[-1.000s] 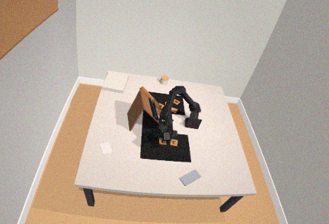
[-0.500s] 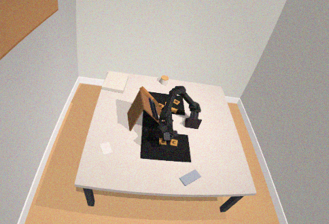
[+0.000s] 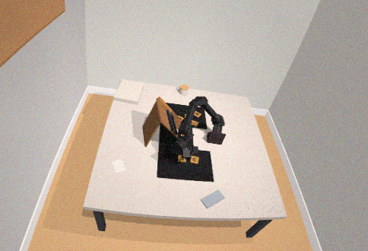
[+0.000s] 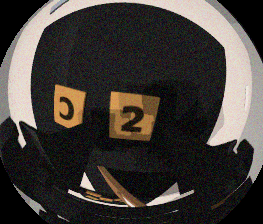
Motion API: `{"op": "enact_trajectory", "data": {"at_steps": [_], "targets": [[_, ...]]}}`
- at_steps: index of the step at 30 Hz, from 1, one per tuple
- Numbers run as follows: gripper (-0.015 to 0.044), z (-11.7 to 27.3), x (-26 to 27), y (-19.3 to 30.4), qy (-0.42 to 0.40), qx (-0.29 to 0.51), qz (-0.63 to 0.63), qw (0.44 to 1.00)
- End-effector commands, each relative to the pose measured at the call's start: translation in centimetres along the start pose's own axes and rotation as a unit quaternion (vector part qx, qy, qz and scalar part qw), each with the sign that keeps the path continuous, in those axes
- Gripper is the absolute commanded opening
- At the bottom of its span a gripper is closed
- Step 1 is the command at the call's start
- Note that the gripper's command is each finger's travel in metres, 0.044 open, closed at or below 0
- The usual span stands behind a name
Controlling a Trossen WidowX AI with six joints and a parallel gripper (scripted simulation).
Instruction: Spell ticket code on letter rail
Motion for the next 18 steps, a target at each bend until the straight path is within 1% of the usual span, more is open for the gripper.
{"op": "enact_trajectory", "data": {"at_steps": [1,10,18], "targets": [[0.0340,-0.4,0.0,0.0,0.001,0.003,0.003,1.000],[0.0340,-1.9,0.0,0.0,0.001,0.003,0.002,1.000],[0.0340,-2.0,0.0,0.0,0.001,0.003,0.002,1.000]]}}
Point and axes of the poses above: the point midway between the two fingers, 35 mm back from their tips, its own z axis back along the fingers, its own x axis across the jaws, y = z × x, the point moved 1 cm from there along z, back along the fingers, and after that the axes turned 8 degrees about z, right-handed, at the moved point
